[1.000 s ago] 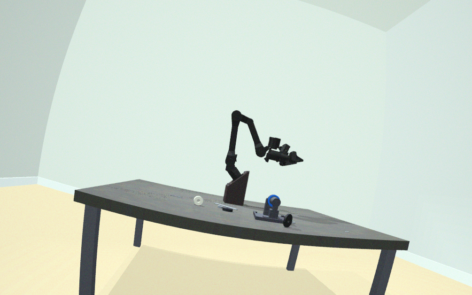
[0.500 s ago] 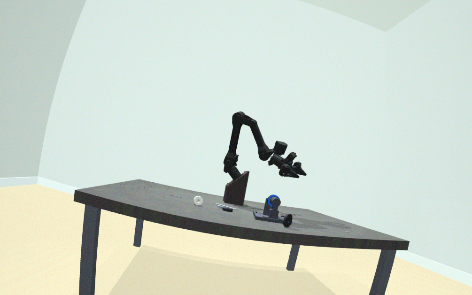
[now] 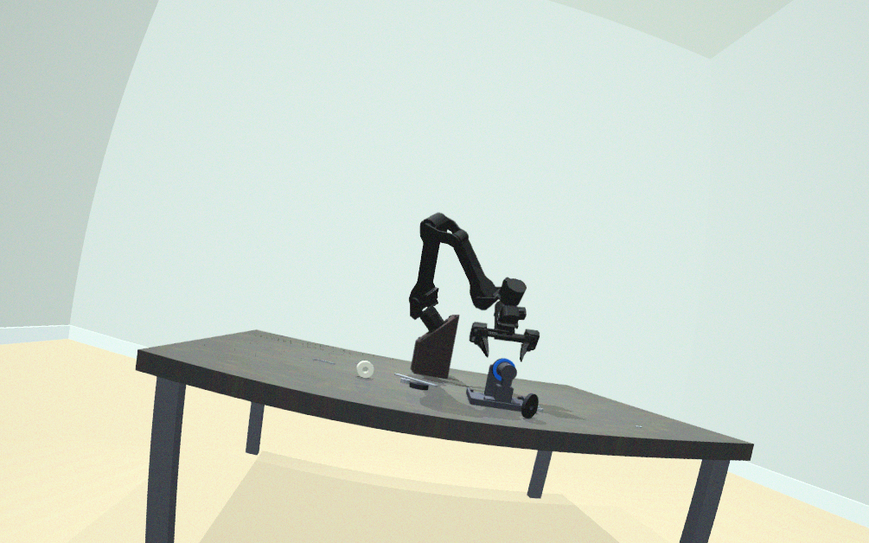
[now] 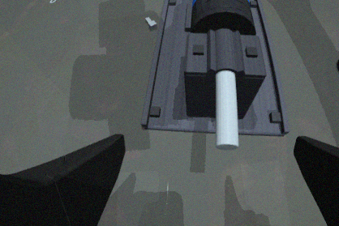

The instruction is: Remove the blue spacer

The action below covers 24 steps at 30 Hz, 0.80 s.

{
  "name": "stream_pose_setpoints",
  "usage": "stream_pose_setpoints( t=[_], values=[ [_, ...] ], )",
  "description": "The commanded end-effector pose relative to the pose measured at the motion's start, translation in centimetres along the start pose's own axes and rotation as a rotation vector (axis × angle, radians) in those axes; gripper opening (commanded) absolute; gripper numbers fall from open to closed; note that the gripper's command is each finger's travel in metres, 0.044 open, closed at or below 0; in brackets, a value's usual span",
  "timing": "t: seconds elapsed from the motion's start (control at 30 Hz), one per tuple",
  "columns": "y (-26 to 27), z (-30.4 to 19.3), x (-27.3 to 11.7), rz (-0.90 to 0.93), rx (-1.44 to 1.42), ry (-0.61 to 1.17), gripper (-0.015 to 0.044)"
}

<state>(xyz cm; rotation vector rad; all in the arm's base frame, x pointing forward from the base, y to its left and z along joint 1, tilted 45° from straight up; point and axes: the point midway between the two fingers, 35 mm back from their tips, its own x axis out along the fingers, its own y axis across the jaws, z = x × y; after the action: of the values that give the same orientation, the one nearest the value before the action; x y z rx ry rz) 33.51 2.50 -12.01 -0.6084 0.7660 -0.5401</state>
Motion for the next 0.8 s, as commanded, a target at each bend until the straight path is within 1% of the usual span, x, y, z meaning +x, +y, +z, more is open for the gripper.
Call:
stream_pose_setpoints(
  t=[0.0, 0.77],
  values=[
    [-1.08, -0.18, 0.36, -0.059, 0.016, 0.008, 0.0440],
    [-0.95, -0.02, 0.52, -0.059, 0.017, 0.008, 0.0440]
  ],
)
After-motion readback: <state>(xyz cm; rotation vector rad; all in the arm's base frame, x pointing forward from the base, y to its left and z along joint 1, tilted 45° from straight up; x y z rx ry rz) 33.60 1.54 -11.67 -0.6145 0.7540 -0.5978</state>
